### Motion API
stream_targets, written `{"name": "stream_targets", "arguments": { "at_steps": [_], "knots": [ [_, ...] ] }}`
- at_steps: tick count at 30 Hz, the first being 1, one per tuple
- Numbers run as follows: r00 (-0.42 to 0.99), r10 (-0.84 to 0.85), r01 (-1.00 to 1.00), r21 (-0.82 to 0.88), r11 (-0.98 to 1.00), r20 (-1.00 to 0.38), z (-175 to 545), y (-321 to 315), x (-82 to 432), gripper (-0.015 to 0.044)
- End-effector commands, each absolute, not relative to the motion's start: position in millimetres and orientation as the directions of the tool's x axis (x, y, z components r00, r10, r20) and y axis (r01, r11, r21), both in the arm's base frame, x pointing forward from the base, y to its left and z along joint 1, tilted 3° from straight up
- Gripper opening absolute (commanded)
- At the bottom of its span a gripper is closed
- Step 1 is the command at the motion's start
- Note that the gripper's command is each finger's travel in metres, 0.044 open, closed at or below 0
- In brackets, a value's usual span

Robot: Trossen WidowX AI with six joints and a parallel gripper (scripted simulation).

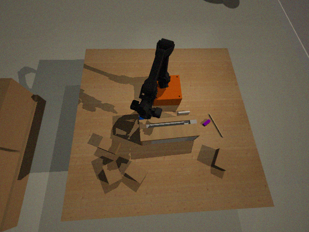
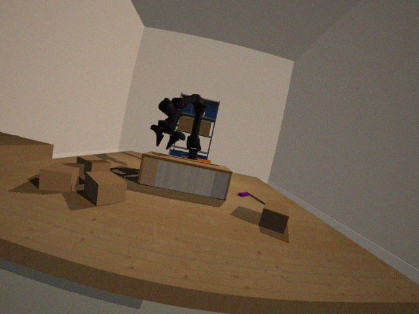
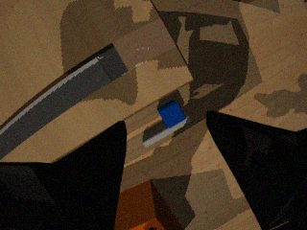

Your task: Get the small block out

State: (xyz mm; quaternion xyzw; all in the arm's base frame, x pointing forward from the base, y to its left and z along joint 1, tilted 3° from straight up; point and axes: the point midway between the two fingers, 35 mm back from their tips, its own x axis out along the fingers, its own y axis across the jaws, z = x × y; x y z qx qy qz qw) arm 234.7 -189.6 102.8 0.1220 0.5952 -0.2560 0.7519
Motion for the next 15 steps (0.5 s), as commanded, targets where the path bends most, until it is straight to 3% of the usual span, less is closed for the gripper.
{"name": "stream_targets", "arguments": {
  "at_steps": [1,8,15],
  "knots": [
    [0.243,-0.172,0.968,0.229,0.101,-0.955,99.7,-195.1,219.2,0.0285],
    [0.284,-0.156,0.904,0.318,-0.285,-0.946,101.6,-198.9,214.5,0.0285],
    [0.324,-0.144,0.700,0.339,-0.628,-0.935,103.8,-202.7,209.9,0.0285]
  ]
}}
